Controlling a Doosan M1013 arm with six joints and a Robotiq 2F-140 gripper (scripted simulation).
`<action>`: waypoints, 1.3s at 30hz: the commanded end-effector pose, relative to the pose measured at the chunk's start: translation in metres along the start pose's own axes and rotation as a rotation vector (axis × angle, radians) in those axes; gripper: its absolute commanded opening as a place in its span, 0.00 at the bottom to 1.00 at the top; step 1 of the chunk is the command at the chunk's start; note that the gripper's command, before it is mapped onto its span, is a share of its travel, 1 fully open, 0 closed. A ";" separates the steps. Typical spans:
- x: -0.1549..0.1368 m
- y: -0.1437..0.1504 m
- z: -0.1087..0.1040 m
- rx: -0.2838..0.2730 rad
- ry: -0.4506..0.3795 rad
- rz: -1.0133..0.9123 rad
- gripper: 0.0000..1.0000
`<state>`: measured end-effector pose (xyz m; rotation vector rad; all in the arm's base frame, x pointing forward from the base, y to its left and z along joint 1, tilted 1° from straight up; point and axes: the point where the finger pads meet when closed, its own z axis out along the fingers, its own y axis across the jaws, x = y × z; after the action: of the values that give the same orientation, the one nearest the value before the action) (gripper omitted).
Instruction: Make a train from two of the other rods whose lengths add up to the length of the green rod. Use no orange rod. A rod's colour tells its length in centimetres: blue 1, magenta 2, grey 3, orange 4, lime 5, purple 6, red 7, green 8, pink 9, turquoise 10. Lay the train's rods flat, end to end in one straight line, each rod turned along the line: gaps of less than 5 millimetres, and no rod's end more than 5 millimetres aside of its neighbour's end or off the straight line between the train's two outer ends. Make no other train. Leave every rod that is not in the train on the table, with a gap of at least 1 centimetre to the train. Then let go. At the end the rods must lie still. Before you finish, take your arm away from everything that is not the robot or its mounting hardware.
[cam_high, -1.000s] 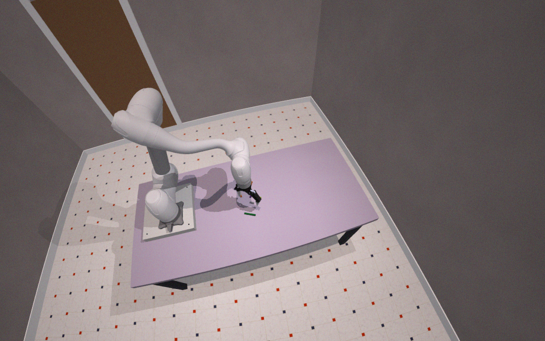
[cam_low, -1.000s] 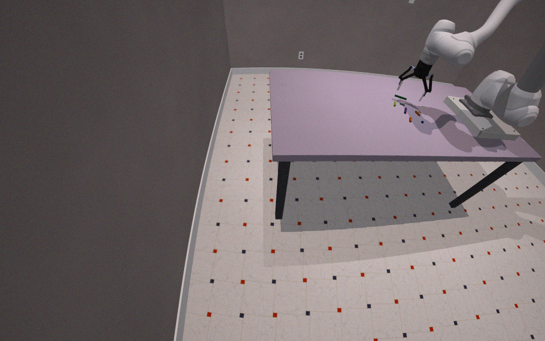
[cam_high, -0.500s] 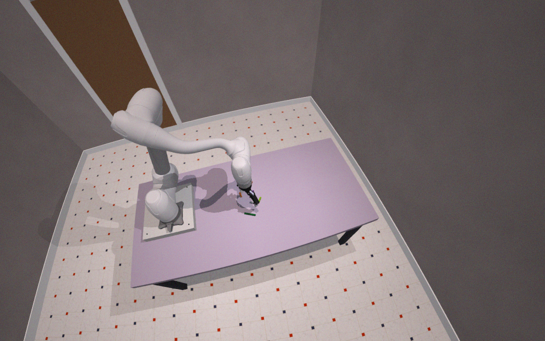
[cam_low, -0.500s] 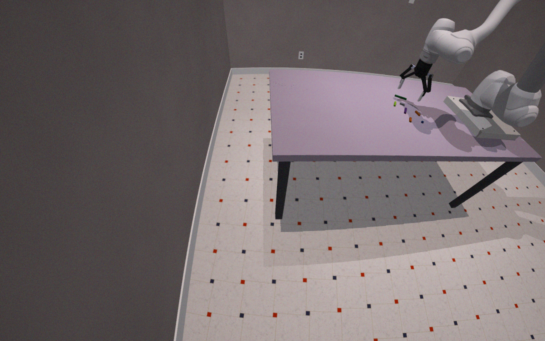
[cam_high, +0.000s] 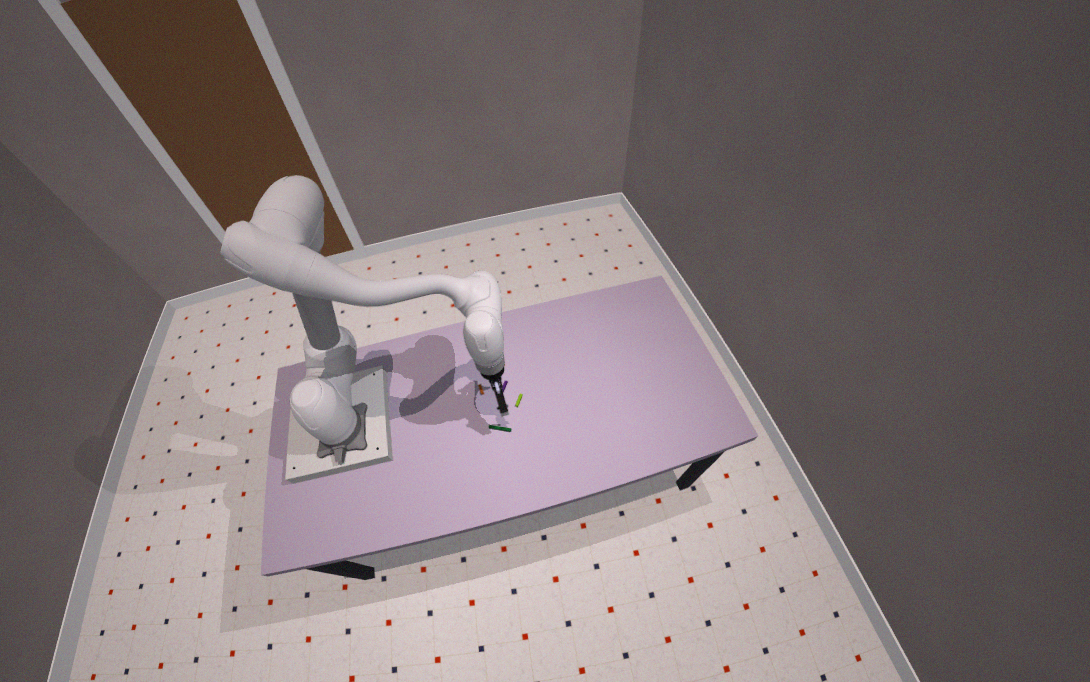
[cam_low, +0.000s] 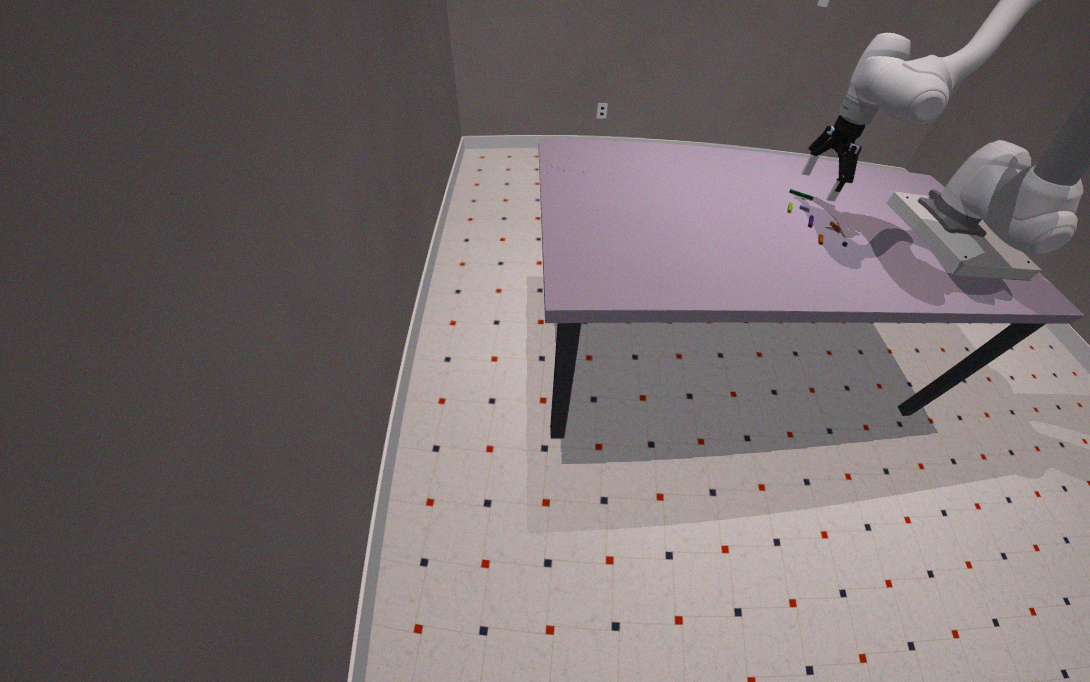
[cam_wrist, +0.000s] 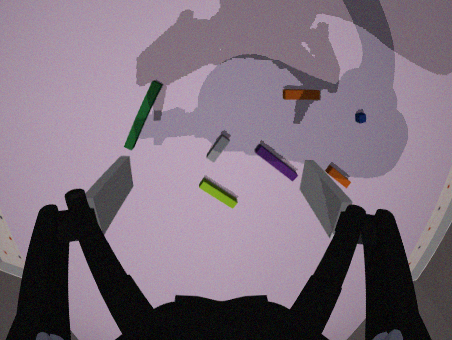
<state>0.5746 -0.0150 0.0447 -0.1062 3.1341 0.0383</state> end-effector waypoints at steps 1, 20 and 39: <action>-0.002 0.001 -0.003 0.014 0.003 0.167 1.00; -0.006 0.002 -0.010 0.015 0.000 0.583 0.15; -0.006 0.002 -0.010 0.015 0.000 0.583 0.15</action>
<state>0.5806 -0.0128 0.0546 0.8009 3.0395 0.0163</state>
